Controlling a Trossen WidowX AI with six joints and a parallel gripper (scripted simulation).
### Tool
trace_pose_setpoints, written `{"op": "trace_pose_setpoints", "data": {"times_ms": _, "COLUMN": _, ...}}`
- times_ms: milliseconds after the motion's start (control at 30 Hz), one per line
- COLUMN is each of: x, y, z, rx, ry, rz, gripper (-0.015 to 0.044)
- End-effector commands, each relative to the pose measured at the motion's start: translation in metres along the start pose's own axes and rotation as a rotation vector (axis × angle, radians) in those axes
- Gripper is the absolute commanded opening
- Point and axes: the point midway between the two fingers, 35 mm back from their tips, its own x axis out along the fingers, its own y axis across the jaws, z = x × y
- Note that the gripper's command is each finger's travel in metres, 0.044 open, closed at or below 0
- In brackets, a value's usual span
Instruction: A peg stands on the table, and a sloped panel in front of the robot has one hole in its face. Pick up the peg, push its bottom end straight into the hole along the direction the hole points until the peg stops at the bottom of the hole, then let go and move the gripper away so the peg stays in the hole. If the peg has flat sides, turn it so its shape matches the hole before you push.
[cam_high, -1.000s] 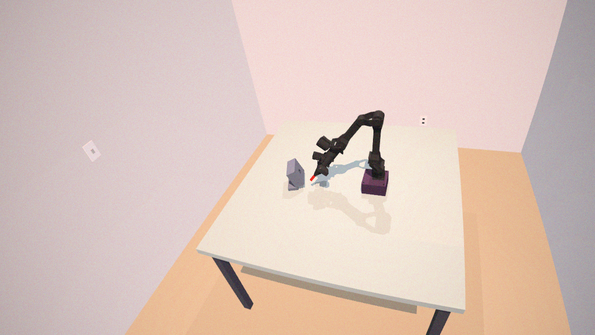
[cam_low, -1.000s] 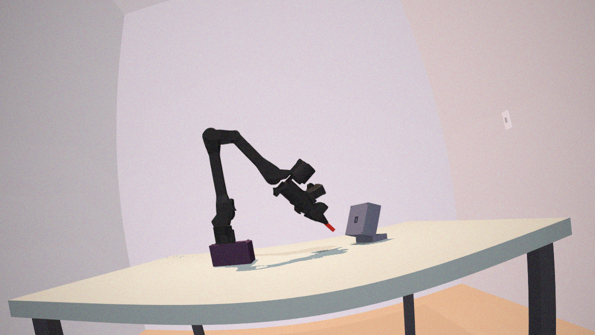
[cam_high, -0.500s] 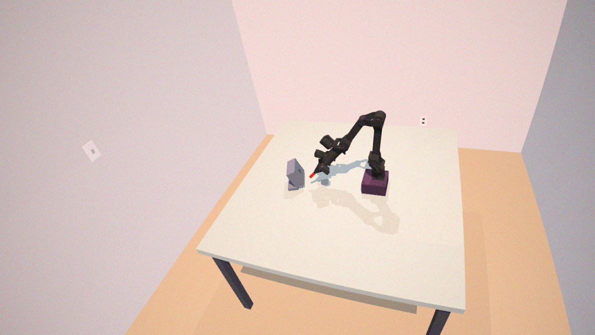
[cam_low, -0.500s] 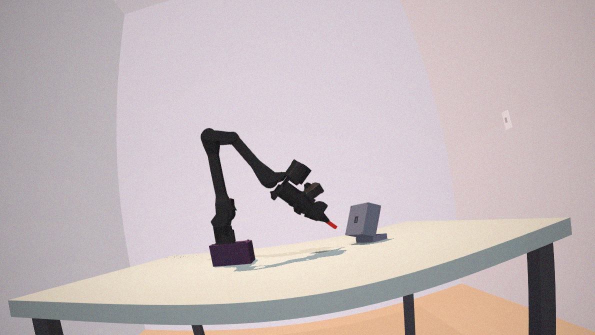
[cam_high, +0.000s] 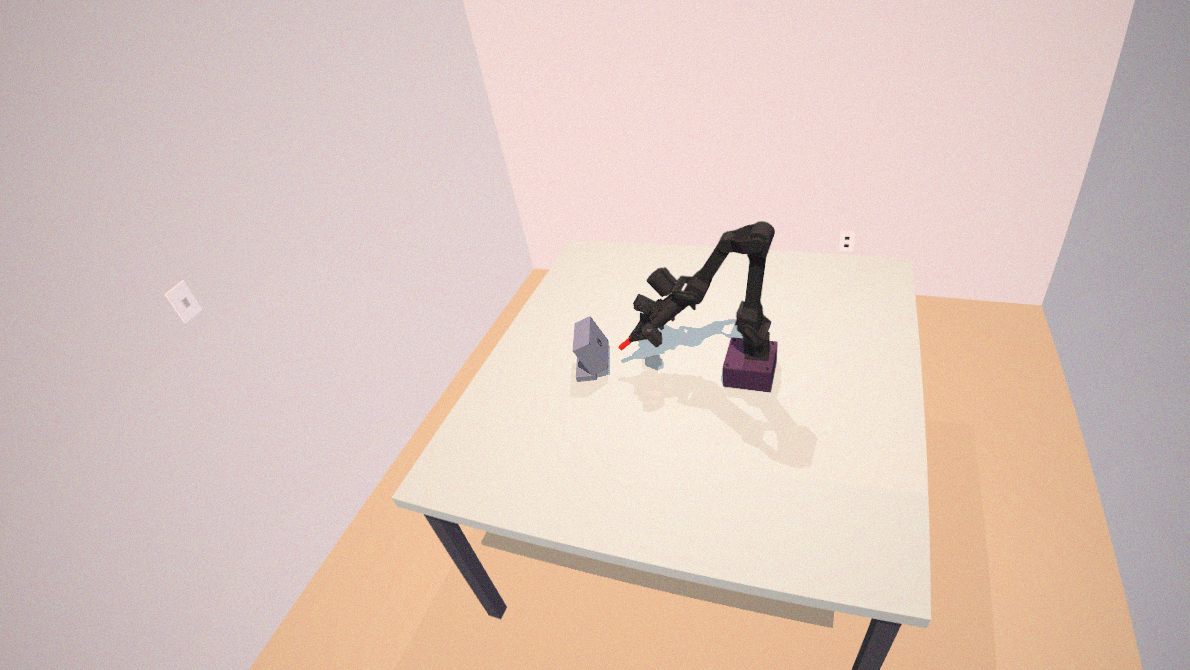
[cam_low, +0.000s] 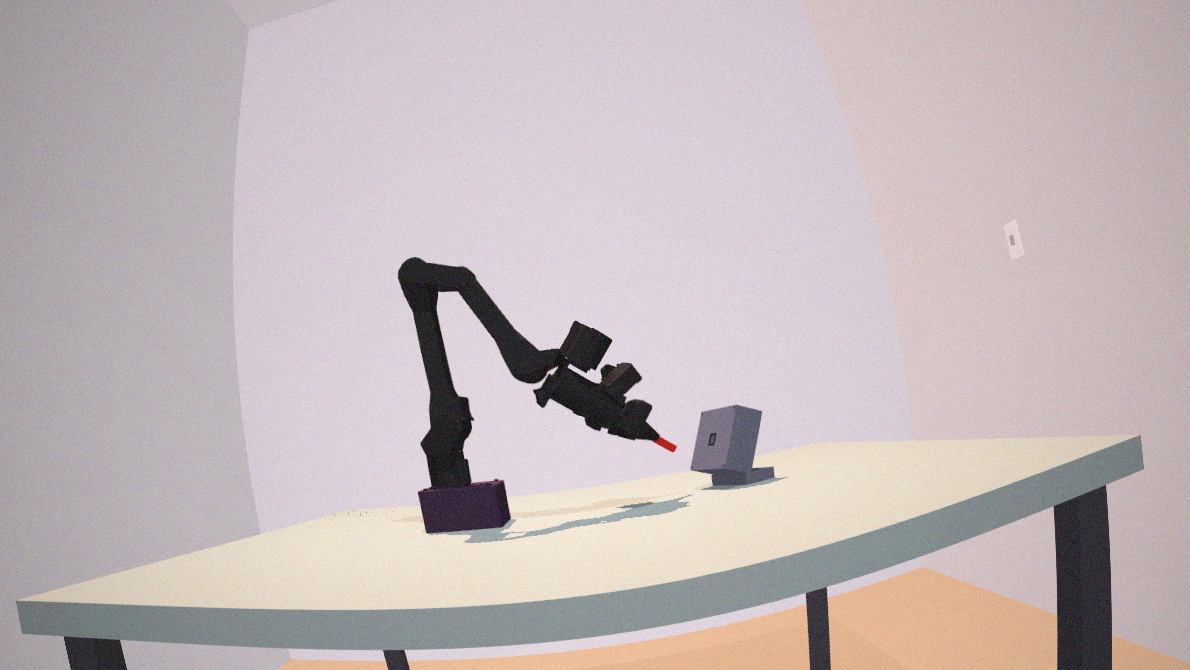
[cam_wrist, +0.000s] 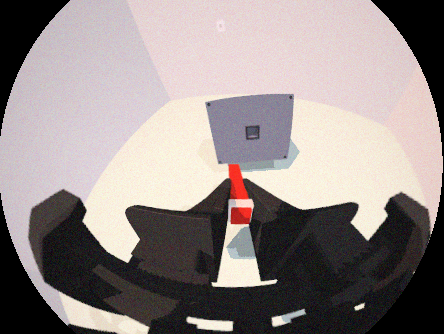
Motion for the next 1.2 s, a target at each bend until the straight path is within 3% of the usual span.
{"op": "trace_pose_setpoints", "data": {"times_ms": 0, "x": -0.003, "y": -0.002, "z": -0.003, "rx": -0.012, "ry": -0.019, "rz": -0.001, "gripper": 0.0000}}
{"op": "trace_pose_setpoints", "data": {"times_ms": 1167, "x": -0.017, "y": -0.019, "z": 0.003, "rx": -0.096, "ry": -0.177, "rz": -0.045, "gripper": 0.0000}}
